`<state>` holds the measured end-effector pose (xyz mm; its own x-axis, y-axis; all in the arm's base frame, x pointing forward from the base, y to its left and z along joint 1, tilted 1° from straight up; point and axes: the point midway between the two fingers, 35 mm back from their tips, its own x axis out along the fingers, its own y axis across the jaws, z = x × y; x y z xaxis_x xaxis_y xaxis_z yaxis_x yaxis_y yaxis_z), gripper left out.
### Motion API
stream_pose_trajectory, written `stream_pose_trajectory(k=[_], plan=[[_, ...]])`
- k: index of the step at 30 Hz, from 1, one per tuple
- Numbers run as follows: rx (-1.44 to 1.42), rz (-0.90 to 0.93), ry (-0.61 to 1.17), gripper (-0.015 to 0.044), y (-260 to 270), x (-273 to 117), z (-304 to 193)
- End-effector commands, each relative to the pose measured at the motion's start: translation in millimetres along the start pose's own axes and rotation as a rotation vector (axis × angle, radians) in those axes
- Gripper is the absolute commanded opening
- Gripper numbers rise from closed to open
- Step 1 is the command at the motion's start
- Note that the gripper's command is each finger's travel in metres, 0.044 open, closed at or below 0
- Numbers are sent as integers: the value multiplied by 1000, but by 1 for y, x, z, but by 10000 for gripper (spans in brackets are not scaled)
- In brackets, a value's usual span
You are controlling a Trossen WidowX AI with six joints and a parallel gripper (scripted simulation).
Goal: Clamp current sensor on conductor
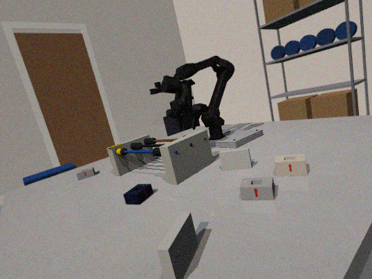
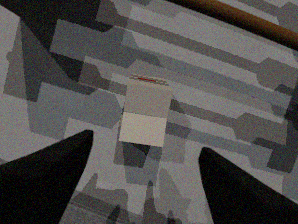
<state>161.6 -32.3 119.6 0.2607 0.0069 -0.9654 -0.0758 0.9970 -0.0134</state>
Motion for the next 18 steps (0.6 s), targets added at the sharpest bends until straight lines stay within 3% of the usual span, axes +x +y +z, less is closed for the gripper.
stream_pose_trajectory(k=[1, 14, 18], plan=[[-68, 9, 14, 320, 1, -5, -1], [-1408, 175, 186, 320, 0, -3, 20], [-1562, 210, 197, 320, 0, -2, 22]])
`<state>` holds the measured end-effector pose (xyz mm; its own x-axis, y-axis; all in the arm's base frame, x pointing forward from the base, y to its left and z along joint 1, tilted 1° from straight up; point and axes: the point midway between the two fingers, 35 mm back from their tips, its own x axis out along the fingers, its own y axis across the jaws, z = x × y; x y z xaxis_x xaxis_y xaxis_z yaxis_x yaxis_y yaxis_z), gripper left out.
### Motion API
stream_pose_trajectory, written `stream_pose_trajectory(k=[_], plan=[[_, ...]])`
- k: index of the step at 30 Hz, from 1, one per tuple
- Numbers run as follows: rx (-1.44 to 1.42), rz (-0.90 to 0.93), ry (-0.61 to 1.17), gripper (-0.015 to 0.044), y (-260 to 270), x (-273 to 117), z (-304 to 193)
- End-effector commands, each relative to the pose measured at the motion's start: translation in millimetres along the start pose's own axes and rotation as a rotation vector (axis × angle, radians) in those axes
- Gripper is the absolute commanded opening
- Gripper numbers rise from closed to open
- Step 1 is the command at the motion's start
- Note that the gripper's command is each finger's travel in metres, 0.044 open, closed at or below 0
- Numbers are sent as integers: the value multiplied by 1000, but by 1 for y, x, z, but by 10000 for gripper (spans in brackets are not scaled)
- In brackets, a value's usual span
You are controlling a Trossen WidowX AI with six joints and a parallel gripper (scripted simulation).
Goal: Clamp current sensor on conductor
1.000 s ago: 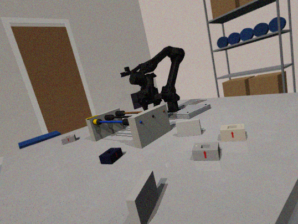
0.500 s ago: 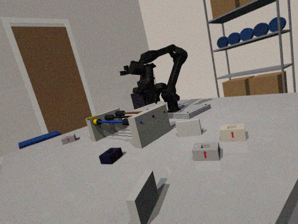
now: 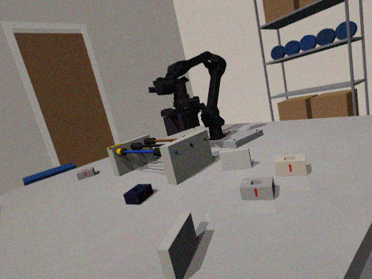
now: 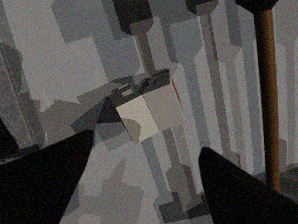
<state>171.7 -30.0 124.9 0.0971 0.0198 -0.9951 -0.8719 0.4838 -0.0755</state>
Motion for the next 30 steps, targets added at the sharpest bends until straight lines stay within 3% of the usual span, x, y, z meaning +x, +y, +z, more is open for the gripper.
stream_pose_trajectory(k=[1, 30], plan=[[-582, 87, 45, 320, -10, -1, 5], [-582, 86, 45, 320, -8, 41, 3]])
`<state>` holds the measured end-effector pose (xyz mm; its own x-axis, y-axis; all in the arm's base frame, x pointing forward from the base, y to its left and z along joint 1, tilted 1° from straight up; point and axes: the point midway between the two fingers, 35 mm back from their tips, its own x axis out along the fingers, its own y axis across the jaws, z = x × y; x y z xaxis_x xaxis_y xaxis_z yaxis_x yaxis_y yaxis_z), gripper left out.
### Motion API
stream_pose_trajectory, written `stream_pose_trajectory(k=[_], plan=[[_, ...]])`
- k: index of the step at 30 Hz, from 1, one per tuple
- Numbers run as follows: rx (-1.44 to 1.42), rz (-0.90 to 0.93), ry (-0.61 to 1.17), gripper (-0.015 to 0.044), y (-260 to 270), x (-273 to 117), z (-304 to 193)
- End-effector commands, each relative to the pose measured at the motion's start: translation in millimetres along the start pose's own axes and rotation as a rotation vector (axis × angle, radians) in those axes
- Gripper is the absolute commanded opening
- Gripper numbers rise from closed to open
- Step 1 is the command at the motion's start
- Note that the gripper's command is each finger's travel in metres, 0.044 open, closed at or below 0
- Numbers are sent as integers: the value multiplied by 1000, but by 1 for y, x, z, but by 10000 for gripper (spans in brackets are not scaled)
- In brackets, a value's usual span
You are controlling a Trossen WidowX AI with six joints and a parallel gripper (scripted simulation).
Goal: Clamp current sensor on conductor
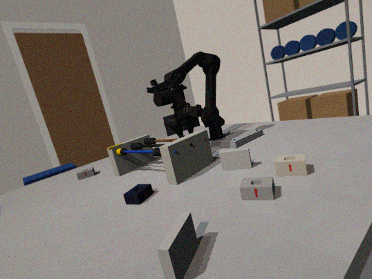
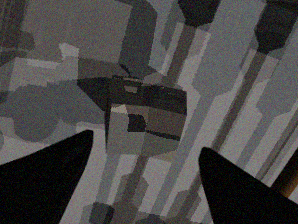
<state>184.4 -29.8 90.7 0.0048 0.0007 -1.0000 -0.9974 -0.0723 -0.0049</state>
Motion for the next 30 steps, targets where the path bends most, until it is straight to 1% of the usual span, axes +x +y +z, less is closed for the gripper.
stream_pose_trajectory(k=[1, 12, 14, 30], plan=[[-5, 1, 6, 320, 0, 7, -1], [-5, 1, 6, 320, 2, 24, -1], [-1, 0, 0, 267, 1, 19, 0], [-1, 0, 0, 161, 1, 19, 0]])
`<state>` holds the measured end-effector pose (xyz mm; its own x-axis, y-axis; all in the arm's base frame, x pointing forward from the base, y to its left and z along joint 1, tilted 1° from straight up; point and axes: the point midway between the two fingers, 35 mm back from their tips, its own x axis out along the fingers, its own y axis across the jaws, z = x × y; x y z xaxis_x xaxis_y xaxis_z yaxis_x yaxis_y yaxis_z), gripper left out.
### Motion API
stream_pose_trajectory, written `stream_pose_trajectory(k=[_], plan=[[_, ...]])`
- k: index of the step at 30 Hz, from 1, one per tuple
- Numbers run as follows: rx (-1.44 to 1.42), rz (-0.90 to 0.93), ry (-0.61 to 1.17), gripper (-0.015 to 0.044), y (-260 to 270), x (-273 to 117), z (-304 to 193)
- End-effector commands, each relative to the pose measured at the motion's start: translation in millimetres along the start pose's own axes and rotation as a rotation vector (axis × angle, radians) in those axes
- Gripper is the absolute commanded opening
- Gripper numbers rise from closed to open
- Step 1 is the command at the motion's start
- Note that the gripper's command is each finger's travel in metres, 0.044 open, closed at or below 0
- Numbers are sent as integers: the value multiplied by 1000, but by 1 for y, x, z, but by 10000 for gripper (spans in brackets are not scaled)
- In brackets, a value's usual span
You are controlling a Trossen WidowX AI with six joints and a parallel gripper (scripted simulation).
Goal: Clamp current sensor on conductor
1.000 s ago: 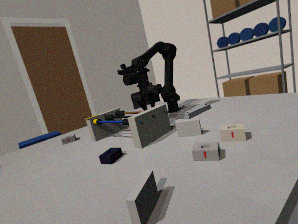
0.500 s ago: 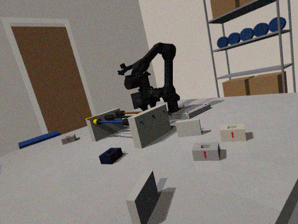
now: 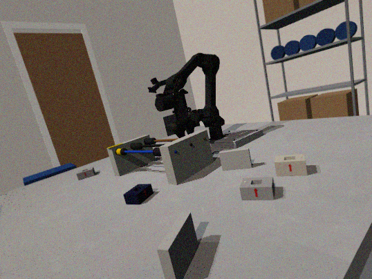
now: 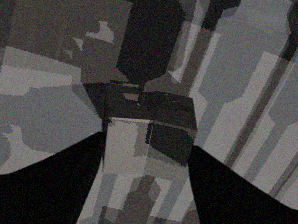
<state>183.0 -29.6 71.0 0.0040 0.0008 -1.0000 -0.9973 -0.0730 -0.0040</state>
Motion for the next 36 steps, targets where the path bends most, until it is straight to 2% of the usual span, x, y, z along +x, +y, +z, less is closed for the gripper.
stream_pose_trajectory(k=[1, 6, 28, 36], plan=[[0, 0, 0, 135, 0, -1, 0], [-1, -1, 1, 3, -3, -15, -1], [-4, -1, 6, 0, -7, -106, -2], [80, -8, 7, 0, -12, -112, -3]])
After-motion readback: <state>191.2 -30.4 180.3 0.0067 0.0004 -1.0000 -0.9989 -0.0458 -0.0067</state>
